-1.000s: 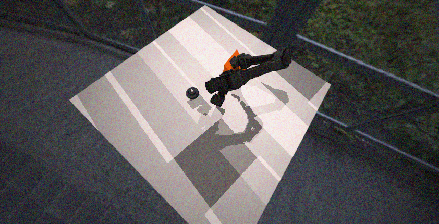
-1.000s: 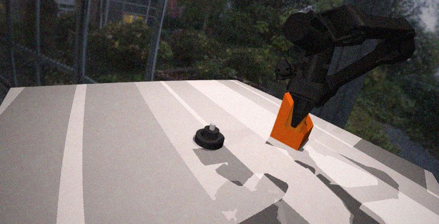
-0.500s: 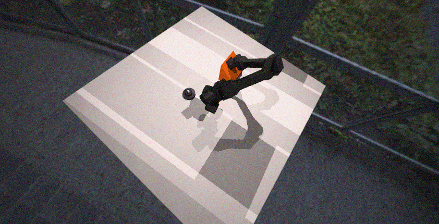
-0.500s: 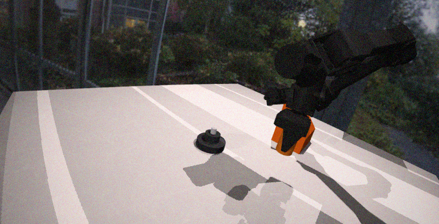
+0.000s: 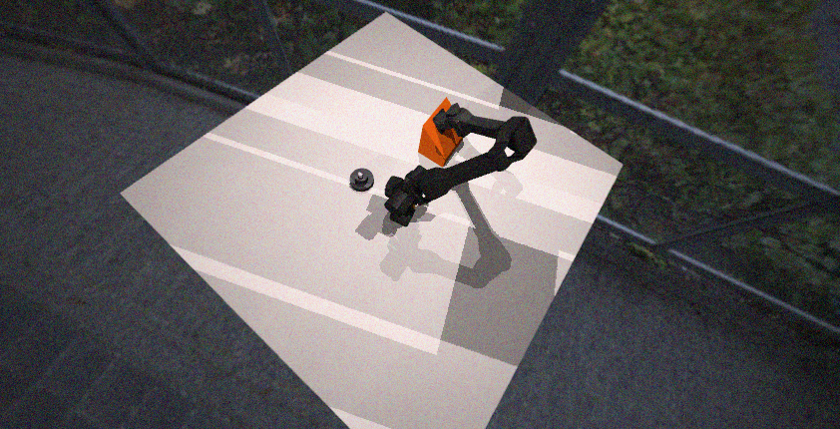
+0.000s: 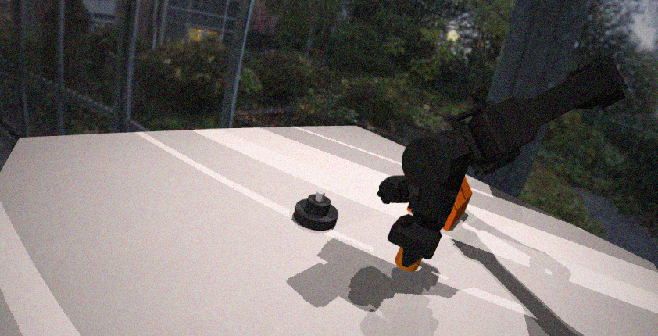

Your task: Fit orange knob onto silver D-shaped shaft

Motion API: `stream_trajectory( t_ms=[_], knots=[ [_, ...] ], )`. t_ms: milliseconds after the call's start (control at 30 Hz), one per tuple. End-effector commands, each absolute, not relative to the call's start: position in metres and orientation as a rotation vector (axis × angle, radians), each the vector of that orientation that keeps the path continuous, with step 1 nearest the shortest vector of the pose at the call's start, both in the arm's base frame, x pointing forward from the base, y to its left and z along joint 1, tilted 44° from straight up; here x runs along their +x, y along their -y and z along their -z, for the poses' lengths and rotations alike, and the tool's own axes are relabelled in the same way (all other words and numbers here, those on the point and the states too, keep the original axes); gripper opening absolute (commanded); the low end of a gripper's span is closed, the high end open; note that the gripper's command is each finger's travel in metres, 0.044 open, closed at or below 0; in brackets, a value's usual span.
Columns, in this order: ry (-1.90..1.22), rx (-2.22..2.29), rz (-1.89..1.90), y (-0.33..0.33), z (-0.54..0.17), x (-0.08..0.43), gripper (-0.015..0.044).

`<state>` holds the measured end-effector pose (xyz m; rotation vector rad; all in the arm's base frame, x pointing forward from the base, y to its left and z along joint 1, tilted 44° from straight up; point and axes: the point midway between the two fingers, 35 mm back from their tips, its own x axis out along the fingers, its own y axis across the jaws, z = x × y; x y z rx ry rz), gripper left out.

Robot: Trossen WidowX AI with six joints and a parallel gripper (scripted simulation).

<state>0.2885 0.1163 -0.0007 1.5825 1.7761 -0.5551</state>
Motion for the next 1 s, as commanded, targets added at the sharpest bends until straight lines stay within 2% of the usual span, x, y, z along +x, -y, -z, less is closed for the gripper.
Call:
stream_trajectory(
  t_ms=[0,233,533,967],
  knots=[
    [-1.782,1.589,0.554,-0.1273,0.0125,0.2881,0.0],
    [-1.783,1.589,0.554,-0.1296,0.0145,0.2849,0.0],
    [-1.785,1.581,0.555,-0.1292,0.014,0.2853,0.0236],
    [-1.785,1.581,0.555,-0.1292,0.014,0.2853,0.024]
  ],
)
